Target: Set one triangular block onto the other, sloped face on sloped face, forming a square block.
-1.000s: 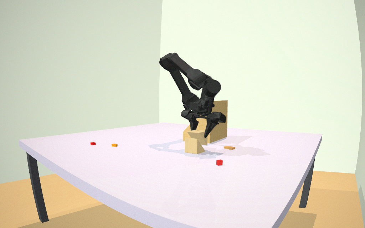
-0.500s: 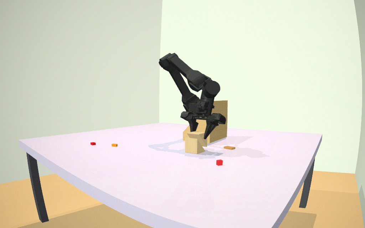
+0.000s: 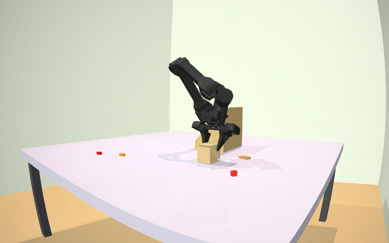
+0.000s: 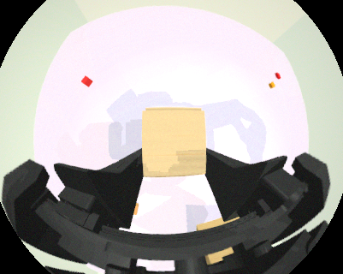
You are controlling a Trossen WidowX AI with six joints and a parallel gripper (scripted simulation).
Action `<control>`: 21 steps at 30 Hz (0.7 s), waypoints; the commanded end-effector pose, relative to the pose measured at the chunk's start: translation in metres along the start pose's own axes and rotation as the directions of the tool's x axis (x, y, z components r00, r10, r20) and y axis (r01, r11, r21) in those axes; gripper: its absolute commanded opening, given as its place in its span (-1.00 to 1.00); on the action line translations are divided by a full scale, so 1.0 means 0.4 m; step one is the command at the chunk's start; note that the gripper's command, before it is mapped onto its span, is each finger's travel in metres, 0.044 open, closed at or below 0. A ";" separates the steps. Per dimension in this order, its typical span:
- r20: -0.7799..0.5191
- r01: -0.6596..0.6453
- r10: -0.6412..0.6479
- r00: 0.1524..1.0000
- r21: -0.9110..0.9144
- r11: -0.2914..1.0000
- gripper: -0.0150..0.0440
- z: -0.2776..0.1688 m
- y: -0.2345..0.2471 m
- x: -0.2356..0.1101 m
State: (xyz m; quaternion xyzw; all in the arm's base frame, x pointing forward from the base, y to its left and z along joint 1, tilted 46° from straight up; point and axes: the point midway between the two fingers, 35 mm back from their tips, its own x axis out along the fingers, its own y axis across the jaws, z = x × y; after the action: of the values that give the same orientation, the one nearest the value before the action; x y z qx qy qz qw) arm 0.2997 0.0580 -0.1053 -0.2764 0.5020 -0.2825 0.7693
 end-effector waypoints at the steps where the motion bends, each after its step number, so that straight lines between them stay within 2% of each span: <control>1: 0.004 0.003 -0.003 1.000 -0.003 1.000 -0.49 0.001 -0.001 0.006; 21: 0.008 0.007 -0.006 1.000 -0.005 1.000 -0.49 0.001 -0.003 0.018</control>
State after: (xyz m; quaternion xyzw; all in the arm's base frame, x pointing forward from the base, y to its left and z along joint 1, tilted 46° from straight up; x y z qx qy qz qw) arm 0.3018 0.0522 -0.1092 -0.2778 0.5010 -0.2831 0.7692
